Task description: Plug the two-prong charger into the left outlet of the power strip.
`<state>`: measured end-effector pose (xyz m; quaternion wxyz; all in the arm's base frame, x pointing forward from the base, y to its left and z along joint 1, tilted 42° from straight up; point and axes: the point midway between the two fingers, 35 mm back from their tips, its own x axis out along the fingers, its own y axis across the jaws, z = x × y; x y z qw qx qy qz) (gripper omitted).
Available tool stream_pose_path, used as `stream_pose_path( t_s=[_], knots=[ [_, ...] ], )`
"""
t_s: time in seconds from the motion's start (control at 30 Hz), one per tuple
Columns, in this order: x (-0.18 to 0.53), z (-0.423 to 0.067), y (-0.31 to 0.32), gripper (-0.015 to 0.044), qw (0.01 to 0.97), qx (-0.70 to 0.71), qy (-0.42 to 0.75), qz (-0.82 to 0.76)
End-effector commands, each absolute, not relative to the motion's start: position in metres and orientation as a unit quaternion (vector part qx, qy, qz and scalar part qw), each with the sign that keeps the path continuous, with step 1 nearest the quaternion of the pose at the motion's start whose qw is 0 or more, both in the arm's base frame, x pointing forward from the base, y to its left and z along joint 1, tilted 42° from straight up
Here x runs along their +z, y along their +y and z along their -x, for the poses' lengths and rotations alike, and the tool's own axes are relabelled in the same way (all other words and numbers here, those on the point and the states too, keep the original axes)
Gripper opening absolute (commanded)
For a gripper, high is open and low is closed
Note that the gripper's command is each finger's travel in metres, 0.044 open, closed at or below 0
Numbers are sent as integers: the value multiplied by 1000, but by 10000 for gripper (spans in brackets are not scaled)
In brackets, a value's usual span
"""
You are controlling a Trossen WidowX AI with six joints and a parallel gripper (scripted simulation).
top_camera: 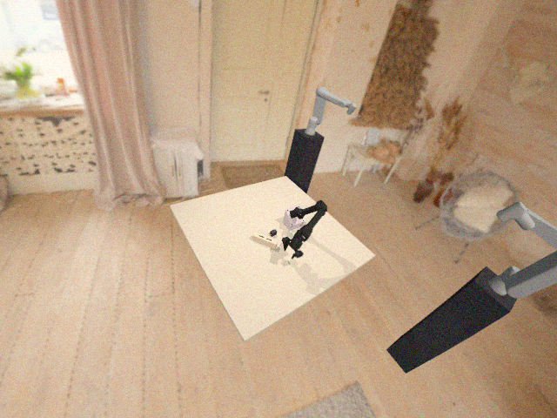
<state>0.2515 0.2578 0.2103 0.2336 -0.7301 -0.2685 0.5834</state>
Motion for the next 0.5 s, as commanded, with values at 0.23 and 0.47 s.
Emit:
stream_pose_path(
  t_s=[0.23, 0.47],
  knots=[
    [192, -262, 240, 440, 306, 617, -186, 701],
    [171, -271, 219, 440, 382, 642, -90, 658]
  ],
)
